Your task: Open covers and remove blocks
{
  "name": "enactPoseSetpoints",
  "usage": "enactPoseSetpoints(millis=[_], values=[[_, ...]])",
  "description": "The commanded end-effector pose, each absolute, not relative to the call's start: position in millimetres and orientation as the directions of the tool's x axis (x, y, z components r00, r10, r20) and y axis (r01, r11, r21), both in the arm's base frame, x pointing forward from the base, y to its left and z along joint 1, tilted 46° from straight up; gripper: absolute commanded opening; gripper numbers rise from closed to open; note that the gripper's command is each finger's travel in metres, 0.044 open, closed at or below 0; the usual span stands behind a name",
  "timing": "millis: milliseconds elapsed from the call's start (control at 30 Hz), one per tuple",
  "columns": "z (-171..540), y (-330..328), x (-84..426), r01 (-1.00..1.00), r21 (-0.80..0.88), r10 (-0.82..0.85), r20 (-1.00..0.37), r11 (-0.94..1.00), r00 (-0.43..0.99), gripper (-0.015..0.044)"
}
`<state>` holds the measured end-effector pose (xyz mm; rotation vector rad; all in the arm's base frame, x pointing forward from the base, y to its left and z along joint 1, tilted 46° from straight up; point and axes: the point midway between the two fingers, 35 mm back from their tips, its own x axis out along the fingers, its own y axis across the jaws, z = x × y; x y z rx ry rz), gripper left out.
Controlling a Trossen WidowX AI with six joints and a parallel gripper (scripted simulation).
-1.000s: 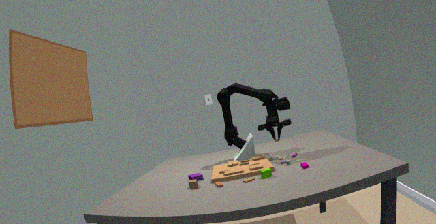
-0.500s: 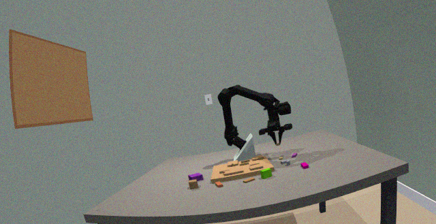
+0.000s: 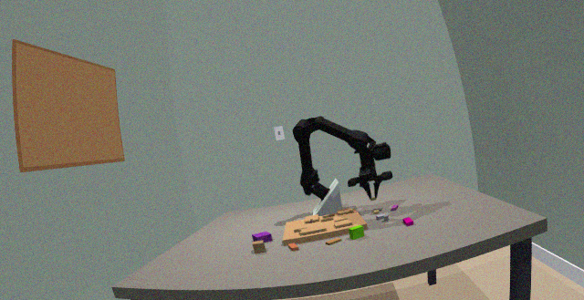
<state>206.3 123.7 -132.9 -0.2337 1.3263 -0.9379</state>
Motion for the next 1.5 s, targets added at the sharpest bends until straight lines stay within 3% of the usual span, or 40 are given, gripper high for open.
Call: enactPoseSetpoints(millis=[0, 1000, 1467], values=[[-139.1, 115.6, 204.5, 0.441, -0.645, -0.699, -0.713, 0.624, -0.053, 0.0080], [-165.2, 84.4, 198.4, 0.441, -0.647, -0.702, -0.710, 0.621, -0.053, 0.0080], [-162.3, 89.1, 200.0, 0.447, -0.641, -0.698, -0.714, 0.624, -0.051, 0.0440]])
